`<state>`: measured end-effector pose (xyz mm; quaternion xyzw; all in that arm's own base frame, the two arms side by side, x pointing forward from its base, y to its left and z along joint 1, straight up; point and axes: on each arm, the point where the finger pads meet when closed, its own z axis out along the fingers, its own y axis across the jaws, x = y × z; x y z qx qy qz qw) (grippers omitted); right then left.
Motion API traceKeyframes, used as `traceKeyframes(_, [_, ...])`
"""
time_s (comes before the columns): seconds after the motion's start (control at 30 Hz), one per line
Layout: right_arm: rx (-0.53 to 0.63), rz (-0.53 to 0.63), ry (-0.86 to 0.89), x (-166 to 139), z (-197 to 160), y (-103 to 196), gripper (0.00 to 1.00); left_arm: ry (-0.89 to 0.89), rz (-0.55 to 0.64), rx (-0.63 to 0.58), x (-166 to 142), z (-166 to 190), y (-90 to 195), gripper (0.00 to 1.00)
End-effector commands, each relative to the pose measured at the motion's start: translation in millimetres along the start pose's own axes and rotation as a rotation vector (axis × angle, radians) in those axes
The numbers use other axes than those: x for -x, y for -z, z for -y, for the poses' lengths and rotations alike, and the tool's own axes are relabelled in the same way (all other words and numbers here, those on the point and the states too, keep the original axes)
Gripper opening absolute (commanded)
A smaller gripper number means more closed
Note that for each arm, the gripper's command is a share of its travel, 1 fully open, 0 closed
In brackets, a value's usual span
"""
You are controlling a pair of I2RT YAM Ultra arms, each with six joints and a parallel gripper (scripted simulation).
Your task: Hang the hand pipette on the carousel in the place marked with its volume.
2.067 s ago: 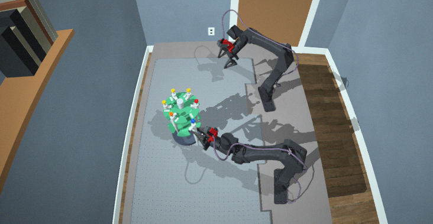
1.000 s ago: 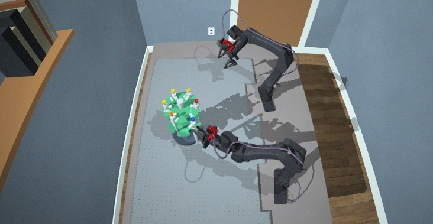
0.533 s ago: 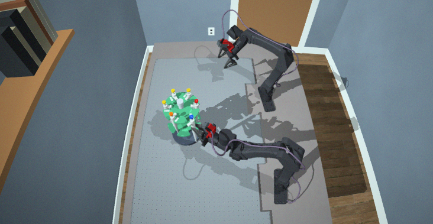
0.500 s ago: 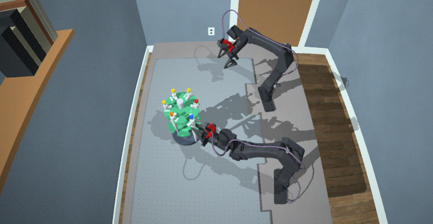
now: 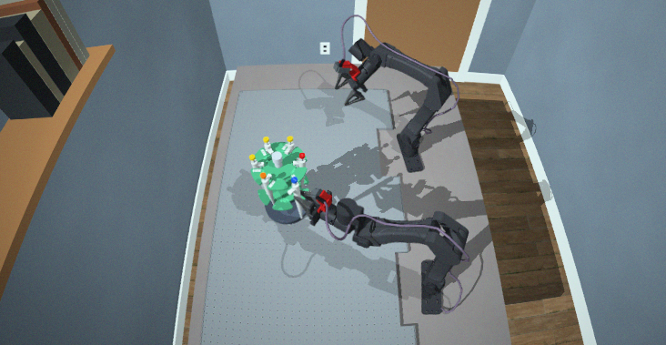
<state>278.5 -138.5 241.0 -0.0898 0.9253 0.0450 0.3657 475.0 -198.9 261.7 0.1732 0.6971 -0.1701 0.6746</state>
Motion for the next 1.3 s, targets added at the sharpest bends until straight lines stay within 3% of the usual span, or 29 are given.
traceKeyframes(0.0, [-0.015,0.037,0.022,11,4,6,1.0,-0.009,0.094,0.001,40,2,-1,0.12])
traceKeyframes(0.77, [-0.015,0.037,0.022,11,4,6,1.0,-0.009,0.094,0.001,40,2,-1,0.12])
traceKeyframes(0.9, [-0.015,0.037,0.022,11,4,6,1.0,-0.005,0.063,0.002,21,-5,-8,0.12])
traceKeyframes(1.03, [-0.015,0.037,0.022,11,4,6,1.0,-0.006,0.068,0.002,23,-4,-7,0.12])
traceKeyframes(1.07, [-0.015,0.037,0.022,11,4,6,1.0,-0.011,0.099,0.002,39,-4,-1,0.12])
traceKeyframes(1.27, [-0.015,0.037,0.022,11,4,6,1.0,-0.011,0.099,0.002,39,-4,-1,0.12])
